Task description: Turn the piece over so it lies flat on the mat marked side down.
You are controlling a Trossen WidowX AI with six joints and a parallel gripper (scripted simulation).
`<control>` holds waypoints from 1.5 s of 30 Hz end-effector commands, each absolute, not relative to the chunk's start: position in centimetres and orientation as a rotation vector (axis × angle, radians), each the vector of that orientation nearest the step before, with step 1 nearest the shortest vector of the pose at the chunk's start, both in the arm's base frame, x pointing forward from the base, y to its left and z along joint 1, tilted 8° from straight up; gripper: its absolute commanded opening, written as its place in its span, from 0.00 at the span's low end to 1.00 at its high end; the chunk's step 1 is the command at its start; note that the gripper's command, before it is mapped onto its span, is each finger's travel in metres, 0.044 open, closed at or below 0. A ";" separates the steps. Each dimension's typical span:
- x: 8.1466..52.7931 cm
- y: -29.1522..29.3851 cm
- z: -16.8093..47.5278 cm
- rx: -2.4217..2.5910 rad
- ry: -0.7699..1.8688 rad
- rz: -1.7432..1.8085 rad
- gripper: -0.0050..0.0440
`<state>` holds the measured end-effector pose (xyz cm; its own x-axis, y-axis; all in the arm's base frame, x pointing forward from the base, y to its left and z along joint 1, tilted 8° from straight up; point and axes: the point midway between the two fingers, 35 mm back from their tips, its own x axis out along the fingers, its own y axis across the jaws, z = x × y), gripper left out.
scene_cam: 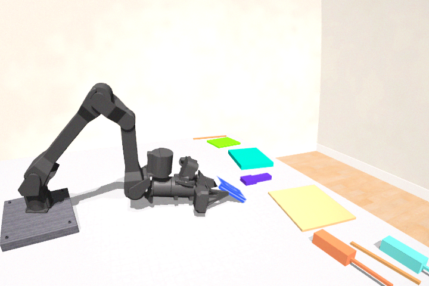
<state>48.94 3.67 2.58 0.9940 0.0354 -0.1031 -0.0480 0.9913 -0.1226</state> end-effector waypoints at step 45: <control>49.0 3.6 1.9 -0.126 0.107 0.038 0.10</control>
<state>48.87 3.66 2.21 0.9940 0.0325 -0.1046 -0.0454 0.9914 -0.1231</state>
